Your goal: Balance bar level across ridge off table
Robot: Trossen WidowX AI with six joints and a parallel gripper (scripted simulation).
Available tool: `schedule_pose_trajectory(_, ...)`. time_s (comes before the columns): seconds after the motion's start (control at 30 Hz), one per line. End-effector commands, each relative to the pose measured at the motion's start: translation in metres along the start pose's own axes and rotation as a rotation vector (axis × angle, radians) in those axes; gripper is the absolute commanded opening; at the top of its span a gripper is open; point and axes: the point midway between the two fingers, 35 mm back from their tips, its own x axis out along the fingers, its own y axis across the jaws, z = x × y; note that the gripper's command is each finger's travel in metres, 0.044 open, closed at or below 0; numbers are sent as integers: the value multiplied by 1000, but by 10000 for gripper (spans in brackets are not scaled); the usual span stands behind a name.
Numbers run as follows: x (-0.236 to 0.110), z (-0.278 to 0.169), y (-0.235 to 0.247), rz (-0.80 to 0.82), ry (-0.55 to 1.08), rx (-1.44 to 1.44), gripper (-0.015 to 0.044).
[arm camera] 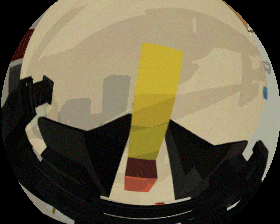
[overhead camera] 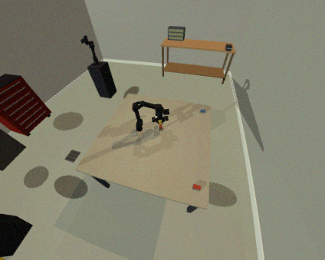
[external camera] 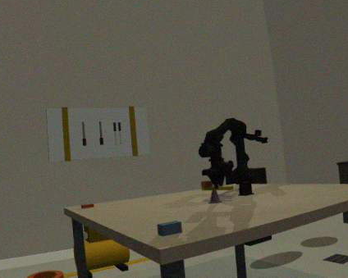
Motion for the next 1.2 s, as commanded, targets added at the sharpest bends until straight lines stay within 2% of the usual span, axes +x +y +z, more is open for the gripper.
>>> schedule_pose_trajectory(0.0,0,0,0,0,0,0,168)
schedule_pose_trajectory(1.17,0,0,0,0,0,0,185)
